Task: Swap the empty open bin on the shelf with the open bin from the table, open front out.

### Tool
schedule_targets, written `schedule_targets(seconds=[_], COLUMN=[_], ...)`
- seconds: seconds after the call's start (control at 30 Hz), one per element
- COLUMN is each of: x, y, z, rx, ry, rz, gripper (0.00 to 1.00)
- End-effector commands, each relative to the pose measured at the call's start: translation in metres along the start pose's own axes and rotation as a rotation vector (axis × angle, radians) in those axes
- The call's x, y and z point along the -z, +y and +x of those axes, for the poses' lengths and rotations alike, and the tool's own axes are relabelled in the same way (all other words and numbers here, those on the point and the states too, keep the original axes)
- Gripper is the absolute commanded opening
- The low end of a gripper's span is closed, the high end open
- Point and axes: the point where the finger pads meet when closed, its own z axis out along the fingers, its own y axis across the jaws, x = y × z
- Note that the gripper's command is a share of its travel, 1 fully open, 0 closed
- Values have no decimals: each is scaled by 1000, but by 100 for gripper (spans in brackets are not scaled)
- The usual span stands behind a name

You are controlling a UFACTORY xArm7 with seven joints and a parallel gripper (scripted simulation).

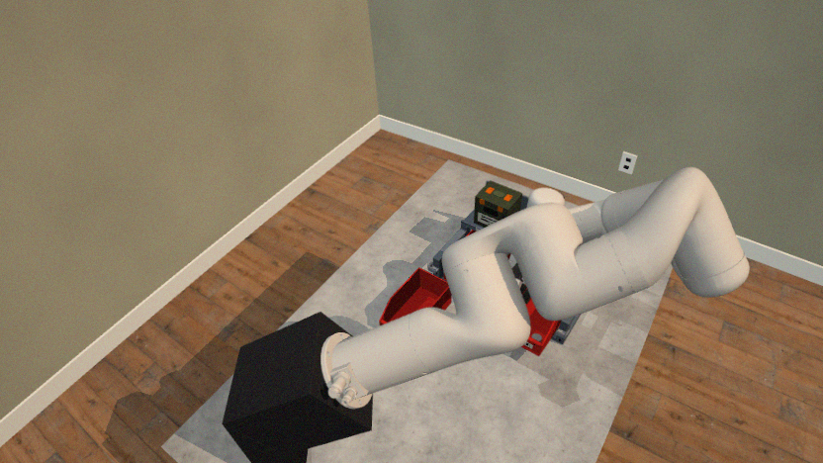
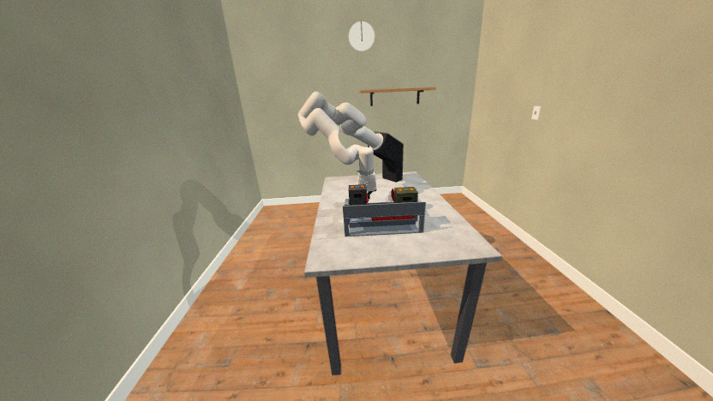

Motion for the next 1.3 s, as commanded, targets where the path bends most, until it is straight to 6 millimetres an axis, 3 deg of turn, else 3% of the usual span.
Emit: schedule_targets(seconds=[0.0,1.27], x=[1,-10], y=[1,1], z=[-1,-3], rx=[1,1], ry=[-4,-5], rz=[-1,-1], gripper=[0,0])
